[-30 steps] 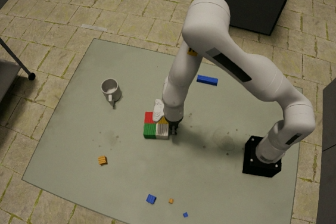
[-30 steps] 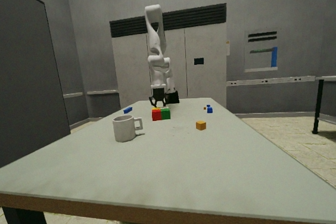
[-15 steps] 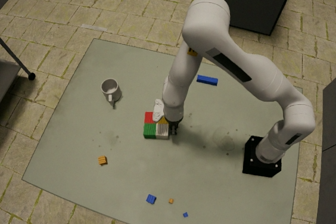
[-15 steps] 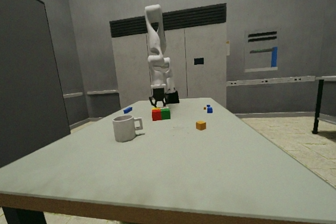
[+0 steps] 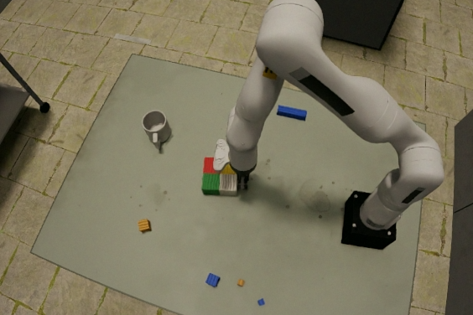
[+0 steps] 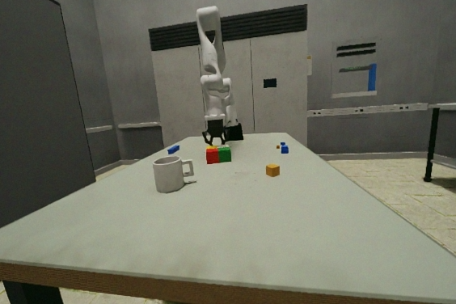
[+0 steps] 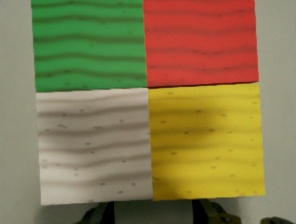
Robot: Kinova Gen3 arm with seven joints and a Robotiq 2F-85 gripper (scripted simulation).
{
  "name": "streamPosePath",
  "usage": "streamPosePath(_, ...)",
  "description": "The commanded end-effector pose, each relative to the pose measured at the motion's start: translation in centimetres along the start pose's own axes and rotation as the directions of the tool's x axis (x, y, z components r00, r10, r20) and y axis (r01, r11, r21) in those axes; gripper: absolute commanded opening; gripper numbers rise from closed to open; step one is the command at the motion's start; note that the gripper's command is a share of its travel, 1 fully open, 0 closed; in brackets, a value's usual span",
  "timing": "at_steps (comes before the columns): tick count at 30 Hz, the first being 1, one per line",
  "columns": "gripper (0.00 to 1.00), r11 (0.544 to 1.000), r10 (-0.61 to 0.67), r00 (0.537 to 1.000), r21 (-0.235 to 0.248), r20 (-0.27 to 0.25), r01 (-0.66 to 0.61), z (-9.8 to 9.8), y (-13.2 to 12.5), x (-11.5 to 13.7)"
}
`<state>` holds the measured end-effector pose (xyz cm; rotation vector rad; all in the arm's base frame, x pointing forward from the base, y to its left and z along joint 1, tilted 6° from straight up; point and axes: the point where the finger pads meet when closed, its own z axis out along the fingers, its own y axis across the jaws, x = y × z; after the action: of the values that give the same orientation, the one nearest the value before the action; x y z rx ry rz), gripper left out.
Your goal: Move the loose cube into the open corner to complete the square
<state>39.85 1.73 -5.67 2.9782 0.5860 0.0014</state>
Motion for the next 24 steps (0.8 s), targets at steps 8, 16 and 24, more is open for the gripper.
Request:
streamPosePath(8, 0.55, 1.0, 0.0, 1.0, 0.0, -0.002, 0.0, -0.05, 0.02, 0.52)
streamPosePath(16, 0.55, 1.0, 0.0, 1.0, 0.0, -0.002, 0.0, -0.05, 0.02, 0.56)
streamPosePath(24, 0.55, 1.0, 0.0, 1.0, 0.0, -0.002, 0.0, -0.05, 0.02, 0.56)
